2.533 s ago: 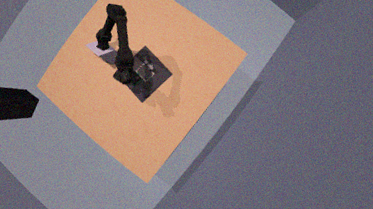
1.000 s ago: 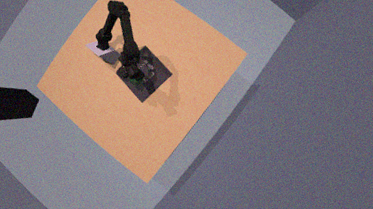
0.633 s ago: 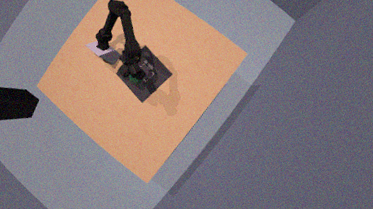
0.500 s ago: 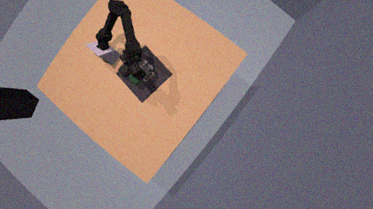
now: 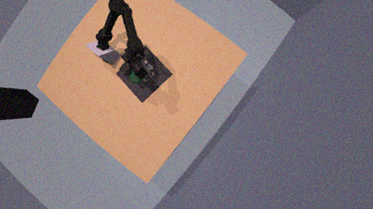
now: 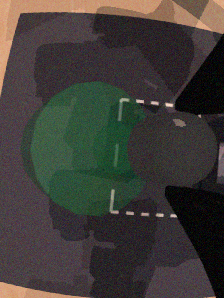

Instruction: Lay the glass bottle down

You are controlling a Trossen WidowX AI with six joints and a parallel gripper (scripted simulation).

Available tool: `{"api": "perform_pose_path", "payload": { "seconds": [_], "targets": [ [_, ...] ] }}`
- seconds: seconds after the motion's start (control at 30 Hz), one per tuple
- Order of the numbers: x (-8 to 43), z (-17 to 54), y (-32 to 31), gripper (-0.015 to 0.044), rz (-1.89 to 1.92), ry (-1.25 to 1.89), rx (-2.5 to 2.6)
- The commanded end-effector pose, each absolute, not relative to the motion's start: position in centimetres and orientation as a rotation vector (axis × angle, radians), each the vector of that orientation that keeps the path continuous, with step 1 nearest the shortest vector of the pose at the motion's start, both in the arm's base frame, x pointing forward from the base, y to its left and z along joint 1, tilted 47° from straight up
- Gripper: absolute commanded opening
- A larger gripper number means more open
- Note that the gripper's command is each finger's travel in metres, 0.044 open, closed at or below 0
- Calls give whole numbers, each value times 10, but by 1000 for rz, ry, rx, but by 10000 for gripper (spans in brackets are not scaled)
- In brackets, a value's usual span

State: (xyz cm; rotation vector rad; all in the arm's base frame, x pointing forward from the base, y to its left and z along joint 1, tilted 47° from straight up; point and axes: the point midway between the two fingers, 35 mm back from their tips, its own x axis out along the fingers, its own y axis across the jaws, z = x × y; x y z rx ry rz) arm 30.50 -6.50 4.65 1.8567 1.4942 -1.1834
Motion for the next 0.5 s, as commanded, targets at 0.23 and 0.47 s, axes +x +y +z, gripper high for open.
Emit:
{"api": "perform_pose_path", "payload": {
  "seconds": [0.23, 0.47],
  "targets": [
    [309, 55, -54, 125, -1189, 1490, 1853],
    [310, 57, -50, 125, -1203, 1481, 1843]
  ]
}}
